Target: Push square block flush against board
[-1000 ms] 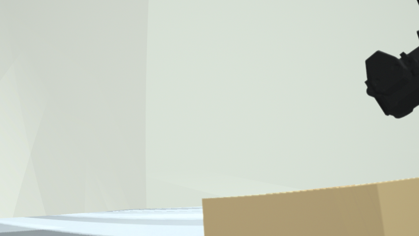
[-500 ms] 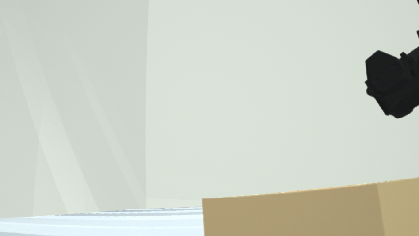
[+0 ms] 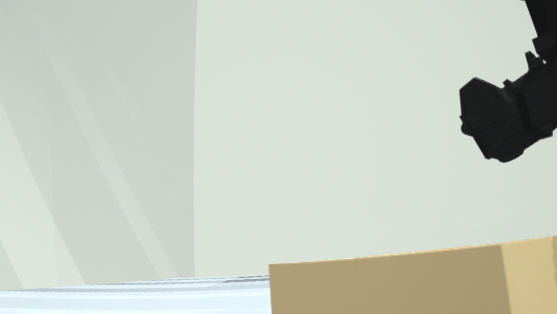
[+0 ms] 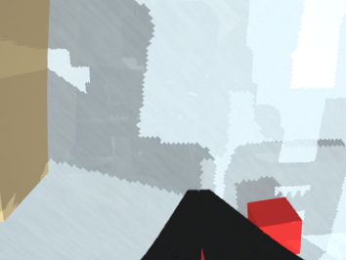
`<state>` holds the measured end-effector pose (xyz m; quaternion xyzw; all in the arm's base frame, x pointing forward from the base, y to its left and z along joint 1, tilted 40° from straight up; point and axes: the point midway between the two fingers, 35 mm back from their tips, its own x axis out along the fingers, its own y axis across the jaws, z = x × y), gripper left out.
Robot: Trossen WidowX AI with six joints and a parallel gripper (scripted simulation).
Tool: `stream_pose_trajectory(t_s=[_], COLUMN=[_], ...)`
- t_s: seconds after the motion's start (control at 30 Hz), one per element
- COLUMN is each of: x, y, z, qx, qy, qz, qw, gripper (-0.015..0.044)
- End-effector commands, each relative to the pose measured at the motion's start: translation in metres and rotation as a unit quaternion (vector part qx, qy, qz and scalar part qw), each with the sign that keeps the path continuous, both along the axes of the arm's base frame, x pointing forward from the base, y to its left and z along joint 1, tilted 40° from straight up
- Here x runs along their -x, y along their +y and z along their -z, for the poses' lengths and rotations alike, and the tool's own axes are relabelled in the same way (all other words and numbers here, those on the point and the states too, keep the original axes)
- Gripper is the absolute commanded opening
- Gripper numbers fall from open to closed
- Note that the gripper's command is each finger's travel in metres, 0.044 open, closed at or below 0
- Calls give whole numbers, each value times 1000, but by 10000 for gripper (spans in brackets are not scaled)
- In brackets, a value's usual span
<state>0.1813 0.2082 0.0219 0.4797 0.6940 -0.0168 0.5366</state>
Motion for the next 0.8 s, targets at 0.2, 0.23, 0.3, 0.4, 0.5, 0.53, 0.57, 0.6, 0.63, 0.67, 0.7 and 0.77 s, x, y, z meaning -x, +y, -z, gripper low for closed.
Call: stream_pose_trajectory(t_s=[0.2,0.23,0.3,0.4,0.5,0.53,0.57,0.6,0.63,0.67,0.7,0.77], x=[-12,-13,-16,-18,-16,-15,-14,-13,-12,-12,-12,-12], y=[-9,-10,-12,-14,-25,-35,-42,-46,-48,-48,-48,-48], z=[8,9,10,12,-6,-16,-25,-31,-32,-32,-32,-32], qx=[-1,-1,-2,-2,0,0,-1,-2,-3,-3,-3,-3], qy=[0,0,0,0,0,0,-1,-1,-1,-1,-1,-1], qz=[-2,-2,-2,-2,-1,-1,-1,-1,-1,-1,-1,-1], qw=[1000,1000,1000,1000,1000,1000,1000,1000,1000,1000,1000,1000], gripper=[0,0,0,0,0,0,0,0,0,0,0,0])
